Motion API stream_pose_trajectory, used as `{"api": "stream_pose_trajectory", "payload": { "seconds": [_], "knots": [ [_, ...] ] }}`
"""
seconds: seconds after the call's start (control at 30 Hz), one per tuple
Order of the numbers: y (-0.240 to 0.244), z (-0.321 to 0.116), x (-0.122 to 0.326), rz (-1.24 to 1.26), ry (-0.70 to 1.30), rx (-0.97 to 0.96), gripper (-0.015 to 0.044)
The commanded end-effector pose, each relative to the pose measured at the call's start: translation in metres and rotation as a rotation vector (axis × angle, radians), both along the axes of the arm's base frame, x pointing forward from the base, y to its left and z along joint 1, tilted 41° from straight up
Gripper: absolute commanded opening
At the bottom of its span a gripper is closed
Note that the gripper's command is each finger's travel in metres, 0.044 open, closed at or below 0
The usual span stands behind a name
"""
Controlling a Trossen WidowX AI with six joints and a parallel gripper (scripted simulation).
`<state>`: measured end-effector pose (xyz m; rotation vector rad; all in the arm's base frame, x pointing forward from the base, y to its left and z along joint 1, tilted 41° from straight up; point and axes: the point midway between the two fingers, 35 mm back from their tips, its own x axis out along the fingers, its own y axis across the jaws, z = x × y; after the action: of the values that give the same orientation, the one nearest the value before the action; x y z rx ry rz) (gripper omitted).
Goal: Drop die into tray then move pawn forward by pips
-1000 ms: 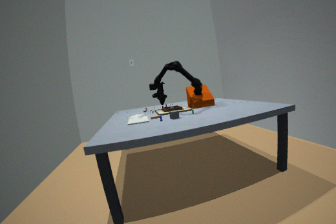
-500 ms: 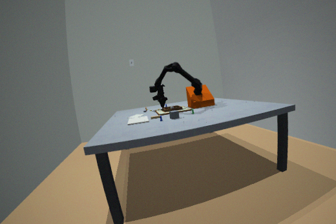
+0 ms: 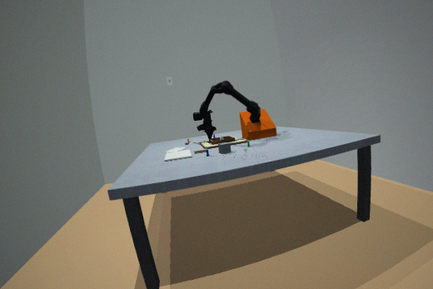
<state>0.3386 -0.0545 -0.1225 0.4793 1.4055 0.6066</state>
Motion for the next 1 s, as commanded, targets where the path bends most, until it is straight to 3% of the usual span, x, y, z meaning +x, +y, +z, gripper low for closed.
{"api": "stream_pose_trajectory", "payload": {
  "seconds": [0.0,0.6,0.8,0.97],
  "knots": [
    [0.001,0.000,0.000,-0.004,0.001,0.004,0.0000],
    [-0.084,0.093,-0.010,-0.004,0.003,-0.002,0.0000],
    [-0.084,0.094,-0.009,-0.004,0.003,-0.002,0.0000],
    [-0.065,0.070,0.017,-0.005,0.001,-0.004,0.0000]
  ]
}}
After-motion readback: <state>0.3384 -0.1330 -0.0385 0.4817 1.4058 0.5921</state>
